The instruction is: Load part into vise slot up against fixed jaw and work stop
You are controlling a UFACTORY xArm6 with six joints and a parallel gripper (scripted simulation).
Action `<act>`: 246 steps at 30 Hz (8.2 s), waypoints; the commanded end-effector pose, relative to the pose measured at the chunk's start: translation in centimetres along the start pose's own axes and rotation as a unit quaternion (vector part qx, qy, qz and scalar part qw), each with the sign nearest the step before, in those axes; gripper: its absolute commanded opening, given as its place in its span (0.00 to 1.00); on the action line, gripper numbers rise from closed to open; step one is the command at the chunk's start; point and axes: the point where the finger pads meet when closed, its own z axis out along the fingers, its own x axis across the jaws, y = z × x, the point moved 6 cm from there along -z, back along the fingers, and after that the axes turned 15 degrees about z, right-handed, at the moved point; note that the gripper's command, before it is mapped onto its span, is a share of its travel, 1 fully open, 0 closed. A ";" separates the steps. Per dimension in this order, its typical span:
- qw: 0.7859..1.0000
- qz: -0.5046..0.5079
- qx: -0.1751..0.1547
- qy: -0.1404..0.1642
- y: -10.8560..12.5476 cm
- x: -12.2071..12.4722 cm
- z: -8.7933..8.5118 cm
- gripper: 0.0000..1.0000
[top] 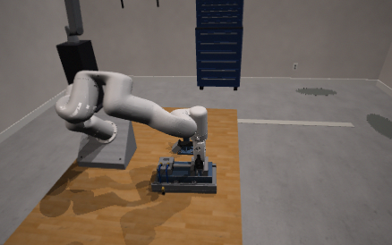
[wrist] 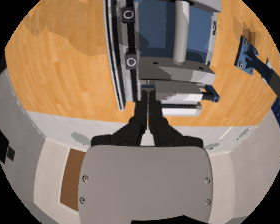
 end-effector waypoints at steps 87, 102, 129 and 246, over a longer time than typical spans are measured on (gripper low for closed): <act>1.000 -0.001 -0.001 0.002 0.8 -2.7 -1.1 0.00; 1.000 -0.001 -0.001 0.002 0.8 -2.7 -4.2 0.00; 1.000 -0.001 -0.001 0.002 0.8 -2.7 -6.3 0.00; 1.000 -0.001 -0.001 0.002 0.1 -1.1 -1.1 0.00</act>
